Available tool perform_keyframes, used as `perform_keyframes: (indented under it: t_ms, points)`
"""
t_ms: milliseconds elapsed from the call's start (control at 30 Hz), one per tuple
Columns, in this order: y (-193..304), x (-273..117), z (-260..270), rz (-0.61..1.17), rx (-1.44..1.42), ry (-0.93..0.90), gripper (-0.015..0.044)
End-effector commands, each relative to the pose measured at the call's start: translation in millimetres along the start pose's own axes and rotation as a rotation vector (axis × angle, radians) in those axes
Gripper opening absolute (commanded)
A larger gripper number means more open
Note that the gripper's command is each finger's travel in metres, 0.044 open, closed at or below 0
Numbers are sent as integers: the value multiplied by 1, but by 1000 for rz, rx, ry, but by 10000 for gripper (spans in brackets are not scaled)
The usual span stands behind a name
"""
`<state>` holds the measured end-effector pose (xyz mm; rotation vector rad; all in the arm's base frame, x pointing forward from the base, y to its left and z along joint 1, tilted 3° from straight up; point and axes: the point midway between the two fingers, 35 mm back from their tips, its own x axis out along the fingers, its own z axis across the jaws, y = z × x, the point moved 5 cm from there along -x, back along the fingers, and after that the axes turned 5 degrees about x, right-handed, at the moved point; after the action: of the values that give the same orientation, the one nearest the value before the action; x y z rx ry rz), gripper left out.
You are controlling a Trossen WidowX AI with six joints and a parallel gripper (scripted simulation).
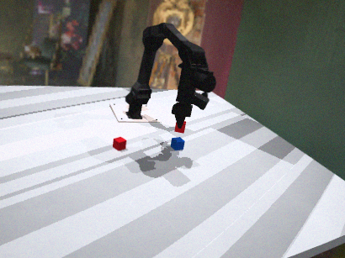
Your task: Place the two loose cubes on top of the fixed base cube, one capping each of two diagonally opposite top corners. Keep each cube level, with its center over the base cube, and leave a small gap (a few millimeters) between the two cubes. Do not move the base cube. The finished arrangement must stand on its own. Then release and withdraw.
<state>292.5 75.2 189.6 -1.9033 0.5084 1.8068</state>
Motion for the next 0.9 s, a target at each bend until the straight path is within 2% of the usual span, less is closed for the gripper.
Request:
perform_keyframes:
  t_ms: [0,533,867]
  points:
    - [-10,5,5,3,32,0,105]
    - [-21,11,12,2,70,0,105]
    - [-21,28,12,2,73,0,105]
